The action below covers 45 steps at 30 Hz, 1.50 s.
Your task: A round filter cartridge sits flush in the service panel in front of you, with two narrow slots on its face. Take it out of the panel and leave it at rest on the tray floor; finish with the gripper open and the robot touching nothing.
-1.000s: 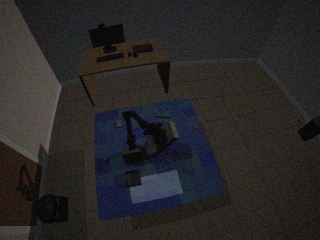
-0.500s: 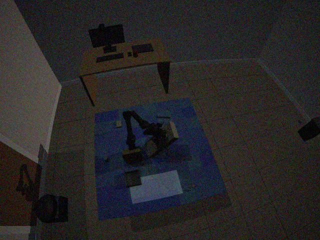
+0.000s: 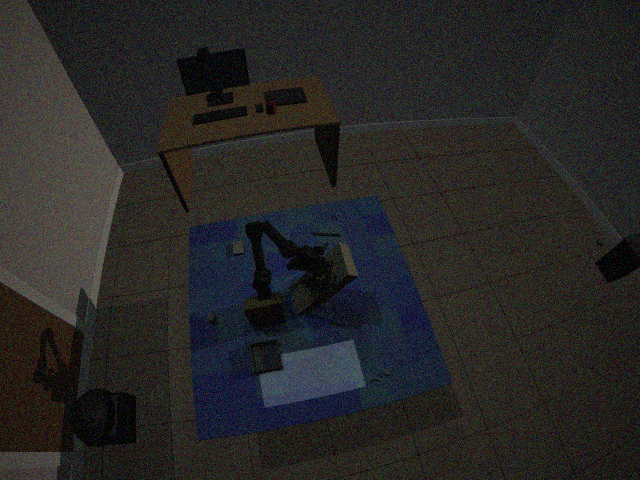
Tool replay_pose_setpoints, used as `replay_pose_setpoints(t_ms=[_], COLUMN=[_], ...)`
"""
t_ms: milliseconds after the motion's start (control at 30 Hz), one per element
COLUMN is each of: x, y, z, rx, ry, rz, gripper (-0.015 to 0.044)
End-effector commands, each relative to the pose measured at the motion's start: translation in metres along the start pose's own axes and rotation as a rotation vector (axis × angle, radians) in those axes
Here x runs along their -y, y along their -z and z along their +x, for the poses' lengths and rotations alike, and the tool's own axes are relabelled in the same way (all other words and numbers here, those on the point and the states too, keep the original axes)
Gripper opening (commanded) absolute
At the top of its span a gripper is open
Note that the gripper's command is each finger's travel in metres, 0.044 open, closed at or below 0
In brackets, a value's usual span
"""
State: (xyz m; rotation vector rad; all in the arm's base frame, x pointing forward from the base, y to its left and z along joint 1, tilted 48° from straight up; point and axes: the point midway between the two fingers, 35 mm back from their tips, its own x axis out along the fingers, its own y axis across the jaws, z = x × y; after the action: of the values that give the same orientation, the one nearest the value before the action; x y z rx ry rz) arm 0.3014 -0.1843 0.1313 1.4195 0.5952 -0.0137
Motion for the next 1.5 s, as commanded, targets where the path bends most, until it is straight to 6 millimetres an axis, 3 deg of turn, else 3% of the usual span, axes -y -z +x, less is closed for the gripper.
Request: replay_pose_setpoints(t_ms=[0, 1467], x=[0.001, 0.001], y=[0.0, 0.0], z=[0.0, 0.017], rx=[0.003, 0.003], ry=[0.004, 0.003], rz=[0.005, 0.004], gripper=[0.0108, 0.0108])
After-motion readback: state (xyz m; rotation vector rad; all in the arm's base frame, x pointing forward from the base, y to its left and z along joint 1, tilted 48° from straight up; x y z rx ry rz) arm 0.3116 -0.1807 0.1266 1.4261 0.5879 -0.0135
